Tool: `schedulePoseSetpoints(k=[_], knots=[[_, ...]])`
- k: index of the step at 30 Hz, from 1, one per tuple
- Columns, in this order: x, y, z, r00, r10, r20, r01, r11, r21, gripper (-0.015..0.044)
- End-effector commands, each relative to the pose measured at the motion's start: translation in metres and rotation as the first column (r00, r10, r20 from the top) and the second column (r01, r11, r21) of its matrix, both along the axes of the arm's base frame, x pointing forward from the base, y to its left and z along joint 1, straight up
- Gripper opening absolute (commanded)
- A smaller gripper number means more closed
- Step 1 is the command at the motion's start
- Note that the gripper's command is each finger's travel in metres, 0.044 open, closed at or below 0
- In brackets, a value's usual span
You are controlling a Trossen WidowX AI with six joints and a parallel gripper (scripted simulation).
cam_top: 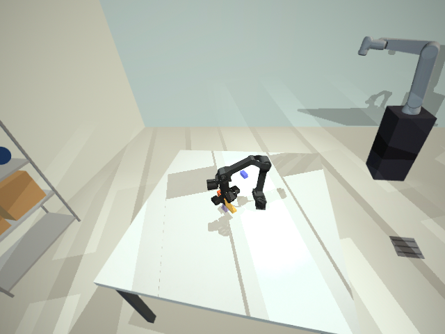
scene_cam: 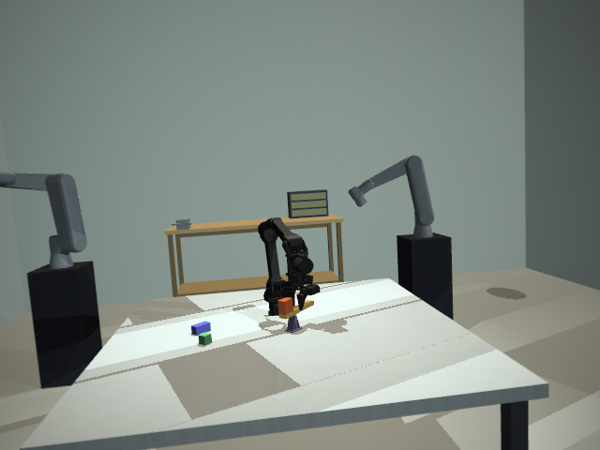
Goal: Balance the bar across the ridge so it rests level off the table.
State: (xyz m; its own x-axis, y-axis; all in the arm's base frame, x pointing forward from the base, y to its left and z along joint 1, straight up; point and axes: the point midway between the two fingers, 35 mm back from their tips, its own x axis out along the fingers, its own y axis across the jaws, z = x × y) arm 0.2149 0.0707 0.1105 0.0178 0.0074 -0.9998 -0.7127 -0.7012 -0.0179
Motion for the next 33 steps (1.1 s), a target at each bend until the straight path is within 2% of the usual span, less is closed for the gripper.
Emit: schedulePoseSetpoints(k=[1, 33], knots=[[0.0005, -0.0001, -0.0002, 1.000, 0.001, 0.002, -0.001, 1.000, -0.001, 0.0000], [0.0004, -0.0002, -0.0029, 1.000, 0.001, 0.002, -0.001, 1.000, -0.001, 0.0000]])
